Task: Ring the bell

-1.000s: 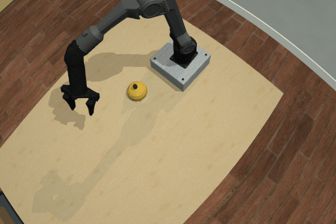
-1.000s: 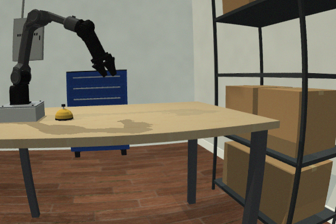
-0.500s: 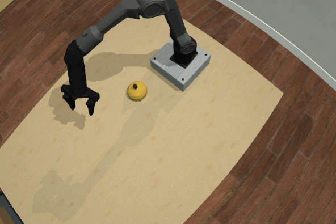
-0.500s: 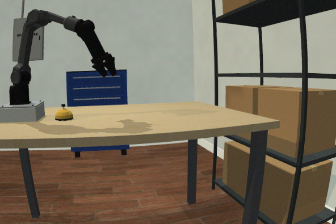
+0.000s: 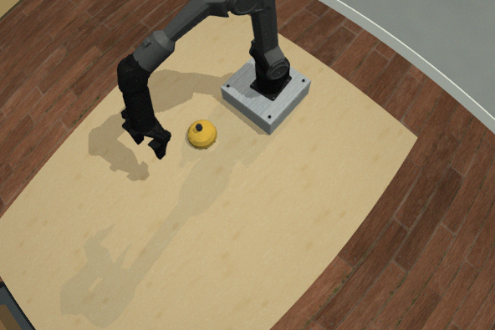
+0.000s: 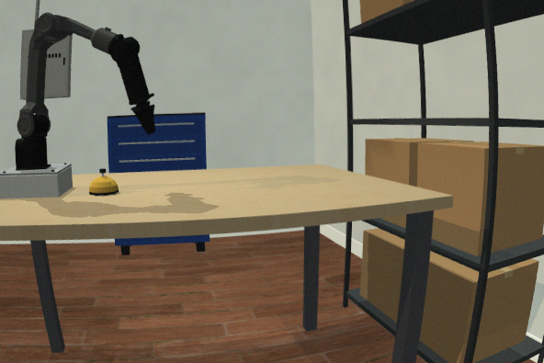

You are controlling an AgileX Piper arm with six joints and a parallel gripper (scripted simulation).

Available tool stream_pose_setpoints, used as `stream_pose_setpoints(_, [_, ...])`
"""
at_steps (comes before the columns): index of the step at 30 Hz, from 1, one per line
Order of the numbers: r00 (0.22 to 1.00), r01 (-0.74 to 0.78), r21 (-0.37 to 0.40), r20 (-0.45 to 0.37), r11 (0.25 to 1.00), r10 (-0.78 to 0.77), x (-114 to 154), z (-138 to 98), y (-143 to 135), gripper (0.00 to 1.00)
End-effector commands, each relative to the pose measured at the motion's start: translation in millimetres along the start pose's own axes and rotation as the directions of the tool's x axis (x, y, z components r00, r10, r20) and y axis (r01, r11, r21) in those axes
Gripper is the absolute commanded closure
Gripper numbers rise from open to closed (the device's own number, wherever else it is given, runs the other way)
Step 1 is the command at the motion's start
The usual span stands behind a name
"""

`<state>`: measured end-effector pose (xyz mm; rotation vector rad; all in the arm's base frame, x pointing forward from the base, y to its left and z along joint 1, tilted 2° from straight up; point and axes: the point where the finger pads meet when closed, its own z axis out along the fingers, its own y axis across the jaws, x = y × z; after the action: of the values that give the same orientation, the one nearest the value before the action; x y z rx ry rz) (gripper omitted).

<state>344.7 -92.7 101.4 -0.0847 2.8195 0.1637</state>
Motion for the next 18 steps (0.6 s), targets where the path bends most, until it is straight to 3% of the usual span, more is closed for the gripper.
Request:
stream_pose_setpoints(1, [1.000,0.002,0.005,-0.001,1.000,-0.002,-0.3,-0.9,1.0,0.00])
stream_pose_setpoints(6, [0.954,-0.265,0.085,-0.120,0.961,0.274,56.1,-4.3,15.2,0.00])
stream_pose_setpoints(11, [0.854,-0.458,0.208,-0.166,0.864,0.493,104.2,-9.3,22.3,0.00])
stream_pose_setpoints(15, [0.792,-0.535,0.276,-0.165,0.799,0.588,126.9,-12.3,24.2,0.00])
stream_pose_setpoints(18, [0.783,-0.545,0.286,-0.163,0.788,0.600,130.1,-12.8,24.4,0.00])
